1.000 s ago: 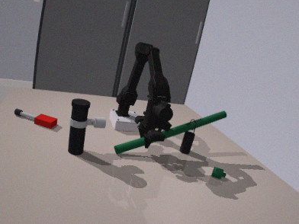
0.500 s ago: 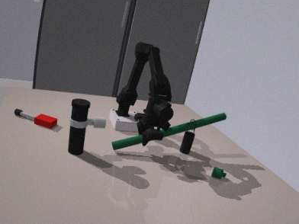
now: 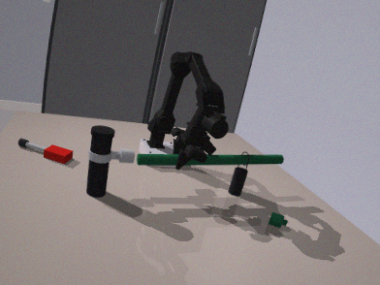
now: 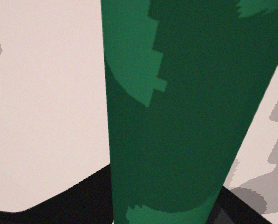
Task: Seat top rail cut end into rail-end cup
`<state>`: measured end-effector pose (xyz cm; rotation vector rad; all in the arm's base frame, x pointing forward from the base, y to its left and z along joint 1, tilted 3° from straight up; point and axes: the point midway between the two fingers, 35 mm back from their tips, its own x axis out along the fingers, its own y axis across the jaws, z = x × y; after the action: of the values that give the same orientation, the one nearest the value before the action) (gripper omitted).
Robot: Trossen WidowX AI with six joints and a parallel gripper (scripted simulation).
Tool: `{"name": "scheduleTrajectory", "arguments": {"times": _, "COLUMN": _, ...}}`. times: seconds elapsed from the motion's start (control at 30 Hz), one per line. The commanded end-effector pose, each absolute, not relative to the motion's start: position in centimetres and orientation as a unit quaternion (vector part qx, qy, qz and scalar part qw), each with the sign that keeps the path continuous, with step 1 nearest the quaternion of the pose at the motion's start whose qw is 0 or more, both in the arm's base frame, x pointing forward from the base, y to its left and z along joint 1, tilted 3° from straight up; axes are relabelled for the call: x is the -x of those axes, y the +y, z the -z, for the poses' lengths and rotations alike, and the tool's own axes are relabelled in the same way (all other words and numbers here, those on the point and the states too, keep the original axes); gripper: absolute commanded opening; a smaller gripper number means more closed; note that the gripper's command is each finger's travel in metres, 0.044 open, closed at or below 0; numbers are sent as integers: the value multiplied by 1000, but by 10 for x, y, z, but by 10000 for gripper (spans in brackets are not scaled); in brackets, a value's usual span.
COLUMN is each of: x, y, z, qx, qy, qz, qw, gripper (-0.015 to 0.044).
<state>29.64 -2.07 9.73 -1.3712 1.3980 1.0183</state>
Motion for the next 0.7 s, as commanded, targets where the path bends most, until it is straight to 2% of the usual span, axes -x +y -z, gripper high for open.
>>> {"name": "scheduleTrajectory", "arguments": {"times": 0.0, "x": -299, "y": -23, "z": -107, "qx": 563, "qy": 565, "qz": -398, "qw": 453, "gripper": 0}}
{"name": "scheduleTrajectory", "arguments": {"times": 0.67, "x": -297, "y": -22, "z": -100, "qx": 557, "qy": 567, "qz": -408, "qw": 449, "gripper": 0}}
